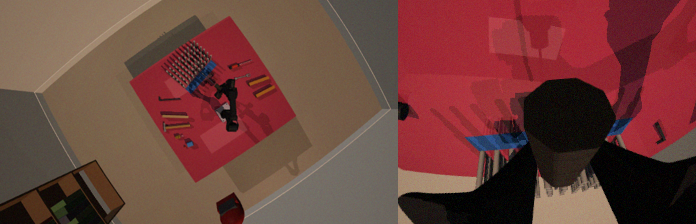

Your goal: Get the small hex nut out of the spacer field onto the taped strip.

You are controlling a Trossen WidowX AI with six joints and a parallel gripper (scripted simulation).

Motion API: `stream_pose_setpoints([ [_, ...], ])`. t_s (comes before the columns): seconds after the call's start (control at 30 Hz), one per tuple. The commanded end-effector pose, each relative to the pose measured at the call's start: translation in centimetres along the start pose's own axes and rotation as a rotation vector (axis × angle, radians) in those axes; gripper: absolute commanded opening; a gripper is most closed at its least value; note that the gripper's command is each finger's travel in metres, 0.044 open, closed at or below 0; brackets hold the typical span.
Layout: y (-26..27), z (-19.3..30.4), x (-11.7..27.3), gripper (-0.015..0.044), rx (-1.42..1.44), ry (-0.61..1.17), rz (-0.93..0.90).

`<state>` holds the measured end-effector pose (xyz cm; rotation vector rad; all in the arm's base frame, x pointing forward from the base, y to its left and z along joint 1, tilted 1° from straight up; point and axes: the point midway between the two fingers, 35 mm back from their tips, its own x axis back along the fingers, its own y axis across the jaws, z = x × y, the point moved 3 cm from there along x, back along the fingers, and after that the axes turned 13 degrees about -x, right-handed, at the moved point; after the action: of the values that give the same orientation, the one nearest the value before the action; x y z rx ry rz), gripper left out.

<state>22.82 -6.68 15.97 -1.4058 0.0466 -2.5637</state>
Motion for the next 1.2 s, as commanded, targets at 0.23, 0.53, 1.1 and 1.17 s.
stream_pose_setpoints([
  [0.23,-1.1,2.7,4.7,0.0000,0.011,0.025,-0.006],
  [0.53,-2.8,3.6,2.1,0.0000,0.080,-0.011,0.047],
  [1.1,-8.9,6.9,0.0,0.0000,0.261,-0.033,0.156],
  [1.17,-9.7,7.2,-0.2,0.0000,0.282,-0.035,0.169],
])
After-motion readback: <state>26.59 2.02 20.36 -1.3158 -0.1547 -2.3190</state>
